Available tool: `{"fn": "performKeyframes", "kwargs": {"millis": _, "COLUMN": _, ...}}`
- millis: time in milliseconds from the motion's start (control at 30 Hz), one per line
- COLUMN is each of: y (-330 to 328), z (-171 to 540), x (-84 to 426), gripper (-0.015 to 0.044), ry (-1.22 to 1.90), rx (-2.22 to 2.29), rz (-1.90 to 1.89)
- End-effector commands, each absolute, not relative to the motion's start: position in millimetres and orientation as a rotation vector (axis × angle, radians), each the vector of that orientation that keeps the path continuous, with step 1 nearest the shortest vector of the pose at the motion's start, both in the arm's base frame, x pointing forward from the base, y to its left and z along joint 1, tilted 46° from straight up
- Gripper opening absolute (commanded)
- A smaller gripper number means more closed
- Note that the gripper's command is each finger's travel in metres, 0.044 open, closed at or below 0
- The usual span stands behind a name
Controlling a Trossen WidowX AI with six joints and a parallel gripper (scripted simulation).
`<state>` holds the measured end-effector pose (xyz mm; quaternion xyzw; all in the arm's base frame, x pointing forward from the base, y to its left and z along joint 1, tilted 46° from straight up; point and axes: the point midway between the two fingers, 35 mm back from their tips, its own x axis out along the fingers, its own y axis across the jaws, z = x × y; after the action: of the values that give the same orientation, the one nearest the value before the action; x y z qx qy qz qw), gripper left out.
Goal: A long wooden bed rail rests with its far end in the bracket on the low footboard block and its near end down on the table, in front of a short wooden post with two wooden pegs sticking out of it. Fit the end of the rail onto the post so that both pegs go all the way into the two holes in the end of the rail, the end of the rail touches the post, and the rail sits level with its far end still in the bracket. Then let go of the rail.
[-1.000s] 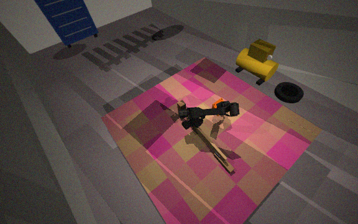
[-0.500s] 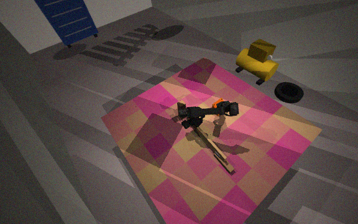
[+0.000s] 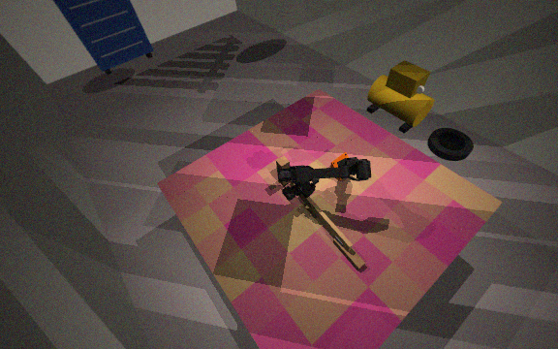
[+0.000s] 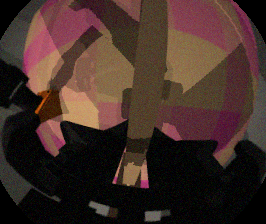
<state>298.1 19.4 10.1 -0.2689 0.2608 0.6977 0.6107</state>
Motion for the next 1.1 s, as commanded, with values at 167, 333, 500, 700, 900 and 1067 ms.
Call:
{"fn": "performKeyframes", "kwargs": {"millis": 167, "y": 15.5, "z": 8.1, "x": 300.9, "gripper": 0.0, "ry": 0.601, "rx": -0.63, "rz": 1.604}}
{"fn": "performKeyframes", "kwargs": {"millis": 333, "y": 14.4, "z": 7.1, "x": 301.3, "gripper": 0.0, "ry": 0.601, "rx": -0.63, "rz": 1.604}}
{"fn": "performKeyframes", "kwargs": {"millis": 500, "y": 13.2, "z": 6.3, "x": 301.6, "gripper": 0.0, "ry": 0.601, "rx": -0.63, "rz": 1.604}}
{"fn": "performKeyframes", "kwargs": {"millis": 700, "y": 11.6, "z": 5.4, "x": 301.9, "gripper": 0.0, "ry": 0.601, "rx": -0.63, "rz": 1.604}}
{"fn": "performKeyframes", "kwargs": {"millis": 900, "y": 10.1, "z": 4.2, "x": 302.0, "gripper": 0.0, "ry": 0.601, "rx": -0.63, "rz": 1.604}}
{"fn": "performKeyframes", "kwargs": {"millis": 1067, "y": 9.1, "z": 3.1, "x": 302.1, "gripper": 0.0, "ry": 0.601, "rx": -0.63, "rz": 1.604}}
